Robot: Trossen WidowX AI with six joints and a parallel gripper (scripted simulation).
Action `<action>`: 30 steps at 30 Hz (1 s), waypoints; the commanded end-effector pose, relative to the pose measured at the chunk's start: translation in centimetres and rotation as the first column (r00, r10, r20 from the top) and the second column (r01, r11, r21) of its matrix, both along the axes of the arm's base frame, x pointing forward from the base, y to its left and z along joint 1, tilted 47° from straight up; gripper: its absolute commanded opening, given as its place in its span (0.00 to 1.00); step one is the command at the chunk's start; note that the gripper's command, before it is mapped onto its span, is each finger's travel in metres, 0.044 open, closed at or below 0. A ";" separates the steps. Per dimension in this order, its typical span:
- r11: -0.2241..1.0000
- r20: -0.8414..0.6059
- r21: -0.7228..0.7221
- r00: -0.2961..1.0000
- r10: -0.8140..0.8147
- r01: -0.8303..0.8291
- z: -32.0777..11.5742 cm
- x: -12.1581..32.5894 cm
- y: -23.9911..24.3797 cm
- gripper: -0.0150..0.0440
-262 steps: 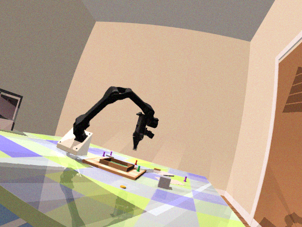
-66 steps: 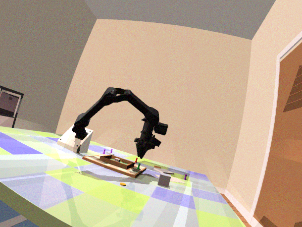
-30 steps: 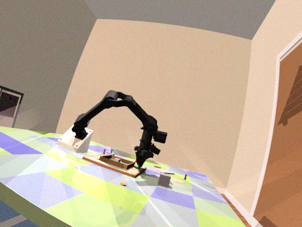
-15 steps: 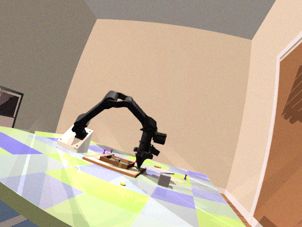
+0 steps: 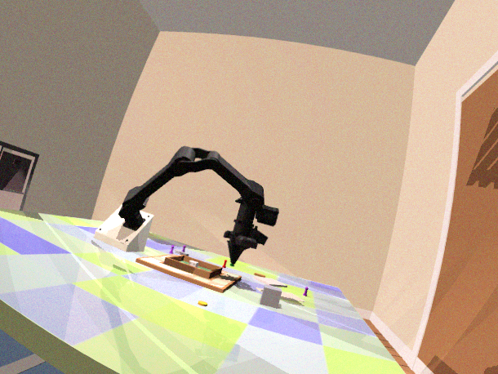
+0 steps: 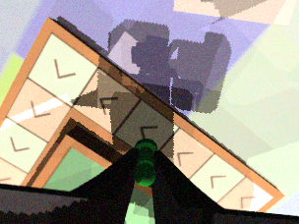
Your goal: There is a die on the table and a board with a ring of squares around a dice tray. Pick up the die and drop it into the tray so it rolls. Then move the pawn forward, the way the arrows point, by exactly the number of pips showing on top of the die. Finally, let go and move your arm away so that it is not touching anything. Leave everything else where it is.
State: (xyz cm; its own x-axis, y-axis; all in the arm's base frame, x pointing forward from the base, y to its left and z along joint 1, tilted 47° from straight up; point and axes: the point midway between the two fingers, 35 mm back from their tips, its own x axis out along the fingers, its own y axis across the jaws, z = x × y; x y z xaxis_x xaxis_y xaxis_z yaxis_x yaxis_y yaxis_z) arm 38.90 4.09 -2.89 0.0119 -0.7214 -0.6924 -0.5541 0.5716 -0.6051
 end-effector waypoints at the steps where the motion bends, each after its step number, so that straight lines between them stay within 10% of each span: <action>1: 1.000 0.014 0.011 1.000 -0.001 0.001 1.7 0.2 1.8 0.25; 15: 1.000 0.012 0.005 1.000 -0.005 0.005 5.9 -0.6 5.6 0.25; 30: 1.000 0.014 0.008 1.000 -0.005 0.005 -5.7 -1.2 6.4 0.25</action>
State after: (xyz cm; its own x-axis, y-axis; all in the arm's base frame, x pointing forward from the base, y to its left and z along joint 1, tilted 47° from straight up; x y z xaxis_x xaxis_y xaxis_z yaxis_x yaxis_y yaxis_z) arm 38.24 10.45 -6.79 0.0236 -0.7161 -0.6976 -0.5403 0.5780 -0.6116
